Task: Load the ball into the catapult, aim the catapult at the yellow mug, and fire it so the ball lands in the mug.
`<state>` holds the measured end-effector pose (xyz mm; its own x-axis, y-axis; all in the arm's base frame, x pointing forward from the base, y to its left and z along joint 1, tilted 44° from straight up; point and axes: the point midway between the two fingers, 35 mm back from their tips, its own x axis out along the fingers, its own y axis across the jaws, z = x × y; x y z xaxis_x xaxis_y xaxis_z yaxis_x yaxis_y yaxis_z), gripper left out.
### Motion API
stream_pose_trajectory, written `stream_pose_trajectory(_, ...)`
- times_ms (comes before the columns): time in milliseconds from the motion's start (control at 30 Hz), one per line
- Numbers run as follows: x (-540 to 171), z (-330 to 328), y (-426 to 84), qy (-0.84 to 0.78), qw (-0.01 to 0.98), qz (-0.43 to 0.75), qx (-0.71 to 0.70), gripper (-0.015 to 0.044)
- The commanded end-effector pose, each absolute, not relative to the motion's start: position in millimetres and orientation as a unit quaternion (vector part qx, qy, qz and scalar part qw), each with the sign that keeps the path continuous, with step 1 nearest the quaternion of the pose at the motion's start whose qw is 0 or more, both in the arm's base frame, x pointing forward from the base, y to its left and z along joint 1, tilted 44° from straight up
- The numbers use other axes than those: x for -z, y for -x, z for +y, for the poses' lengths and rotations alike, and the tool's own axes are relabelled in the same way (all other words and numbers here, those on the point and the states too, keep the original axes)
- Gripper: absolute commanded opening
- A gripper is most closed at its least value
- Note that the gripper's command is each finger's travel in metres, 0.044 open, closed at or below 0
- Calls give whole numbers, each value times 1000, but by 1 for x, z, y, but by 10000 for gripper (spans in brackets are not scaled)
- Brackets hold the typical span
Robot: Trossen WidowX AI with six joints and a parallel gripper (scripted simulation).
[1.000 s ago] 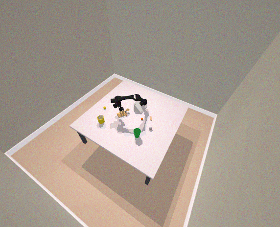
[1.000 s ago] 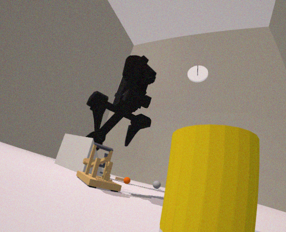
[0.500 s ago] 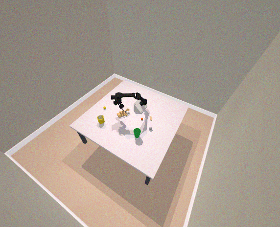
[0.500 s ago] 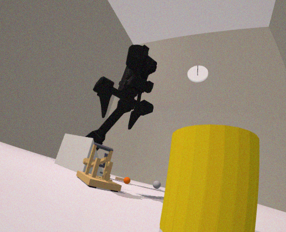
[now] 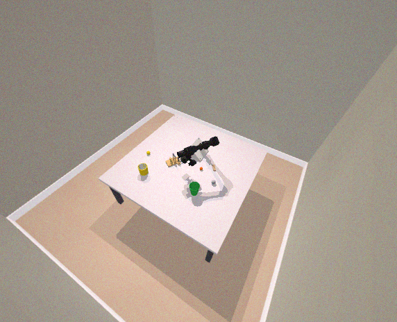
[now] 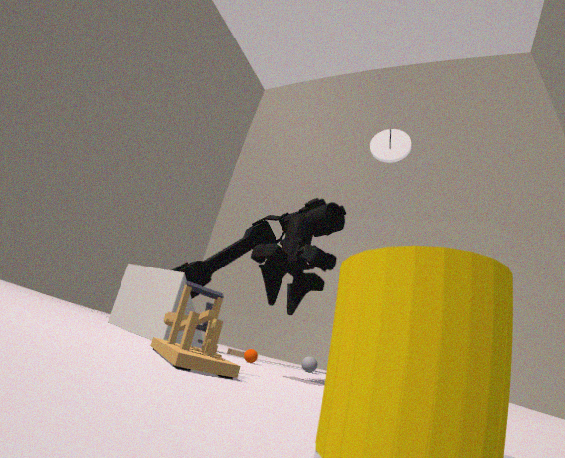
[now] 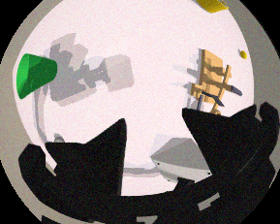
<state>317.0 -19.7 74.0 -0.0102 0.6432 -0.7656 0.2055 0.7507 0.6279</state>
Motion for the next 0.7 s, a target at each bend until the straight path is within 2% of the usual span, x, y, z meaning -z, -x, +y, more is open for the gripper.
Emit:
stream_pose_trajectory(0,-87,19,-292,-294,639,683,-196,300)
stream_pose_trajectory(267,-103,92,-220,-256,652,658,-275,300)
stream_pose_trajectory(667,-93,105,-214,-256,652,658,-277,300)
